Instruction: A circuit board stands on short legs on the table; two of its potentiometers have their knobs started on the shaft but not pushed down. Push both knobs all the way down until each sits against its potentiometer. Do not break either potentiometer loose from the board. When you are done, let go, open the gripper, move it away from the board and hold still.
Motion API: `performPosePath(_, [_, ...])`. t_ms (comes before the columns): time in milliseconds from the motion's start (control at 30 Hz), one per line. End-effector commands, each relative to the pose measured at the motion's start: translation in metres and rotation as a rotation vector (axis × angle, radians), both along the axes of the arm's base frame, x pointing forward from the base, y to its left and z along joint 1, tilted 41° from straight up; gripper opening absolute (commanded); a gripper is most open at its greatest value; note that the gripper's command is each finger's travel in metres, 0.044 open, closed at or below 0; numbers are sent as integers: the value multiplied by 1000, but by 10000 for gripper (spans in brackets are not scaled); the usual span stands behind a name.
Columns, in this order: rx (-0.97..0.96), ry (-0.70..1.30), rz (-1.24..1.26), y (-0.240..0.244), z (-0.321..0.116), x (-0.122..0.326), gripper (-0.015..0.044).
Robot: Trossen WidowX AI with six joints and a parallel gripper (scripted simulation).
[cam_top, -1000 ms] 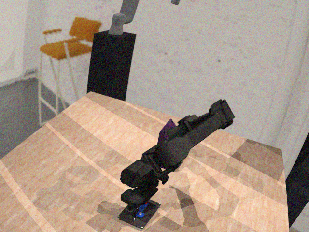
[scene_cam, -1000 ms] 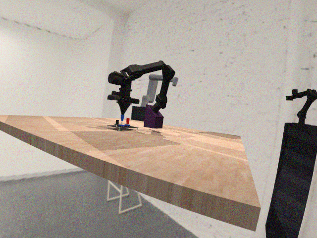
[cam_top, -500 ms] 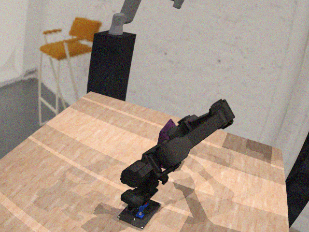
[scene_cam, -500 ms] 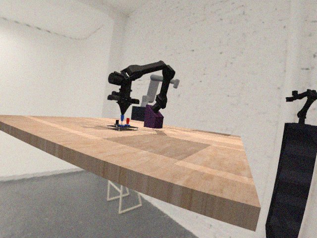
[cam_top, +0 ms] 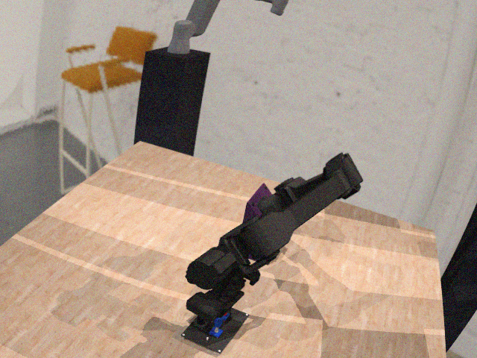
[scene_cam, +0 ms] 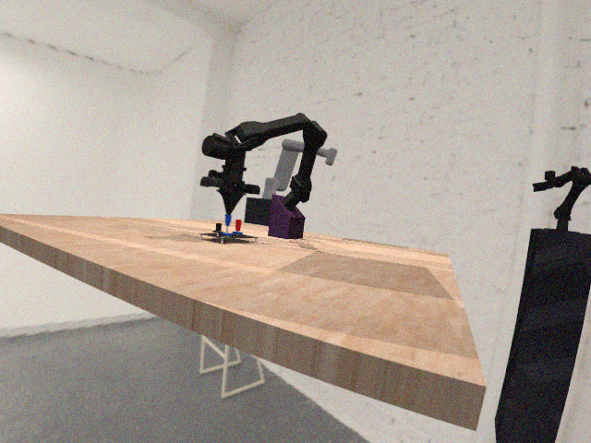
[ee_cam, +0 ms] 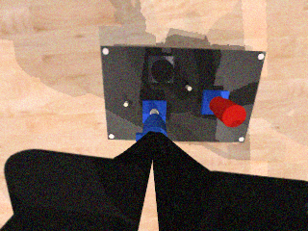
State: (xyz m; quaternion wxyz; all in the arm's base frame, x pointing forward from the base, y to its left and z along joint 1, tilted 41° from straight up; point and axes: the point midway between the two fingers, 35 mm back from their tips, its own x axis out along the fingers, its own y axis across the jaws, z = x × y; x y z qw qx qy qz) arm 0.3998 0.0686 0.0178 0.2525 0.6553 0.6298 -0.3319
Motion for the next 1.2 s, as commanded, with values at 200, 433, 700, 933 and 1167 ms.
performPosePath(200, [3, -3, 12, 11, -8, 0, 0])
performPosePath(433, [3, -3, 12, 11, -8, 0, 0])
performPosePath(700, [3, -3, 12, 15, -13, 0, 0])
performPosePath(933, [3, -3, 12, 15, -13, 0, 0])
performPosePath(1167, [4, -2, 12, 19, -17, 0, 0])
